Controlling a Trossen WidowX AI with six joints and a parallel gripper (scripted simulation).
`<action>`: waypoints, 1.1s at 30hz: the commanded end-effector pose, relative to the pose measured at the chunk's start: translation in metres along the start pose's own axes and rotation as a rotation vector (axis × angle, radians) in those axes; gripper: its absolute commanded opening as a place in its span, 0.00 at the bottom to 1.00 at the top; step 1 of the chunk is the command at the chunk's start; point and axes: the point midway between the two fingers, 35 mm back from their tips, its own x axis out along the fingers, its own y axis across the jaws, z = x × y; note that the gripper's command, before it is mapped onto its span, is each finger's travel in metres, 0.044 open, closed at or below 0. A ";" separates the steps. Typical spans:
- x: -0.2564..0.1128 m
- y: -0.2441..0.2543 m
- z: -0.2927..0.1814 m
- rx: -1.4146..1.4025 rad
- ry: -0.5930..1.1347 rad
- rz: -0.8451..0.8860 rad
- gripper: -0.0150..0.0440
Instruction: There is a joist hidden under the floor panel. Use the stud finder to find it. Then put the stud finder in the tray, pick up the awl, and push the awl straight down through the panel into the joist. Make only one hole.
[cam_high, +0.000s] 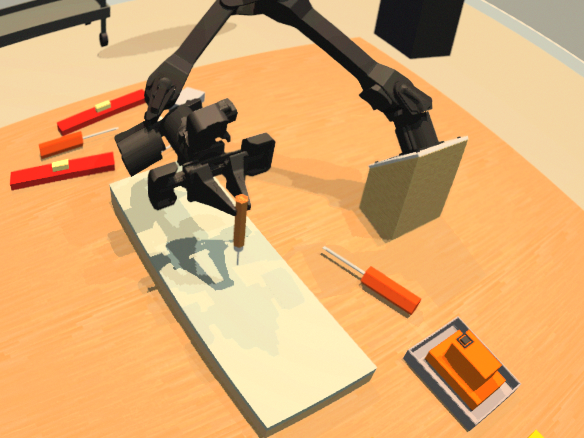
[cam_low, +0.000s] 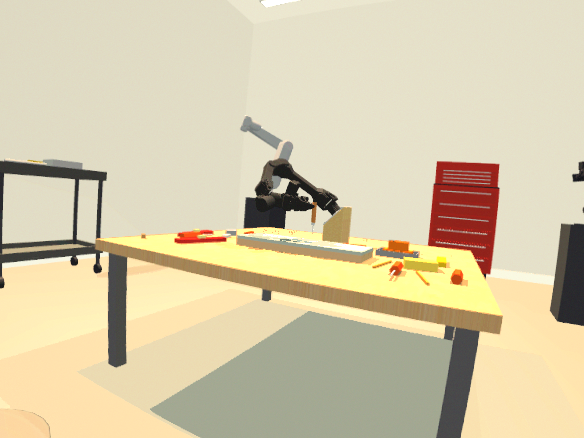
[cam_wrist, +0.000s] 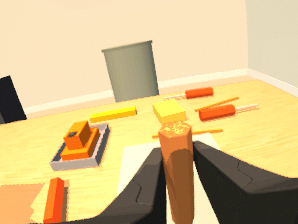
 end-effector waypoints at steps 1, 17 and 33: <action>0.000 0.000 -0.005 -0.004 0.000 -0.002 0.25; 0.002 0.000 -0.024 -0.004 0.001 -0.002 0.25; 0.004 0.000 -0.046 -0.004 0.001 -0.002 0.25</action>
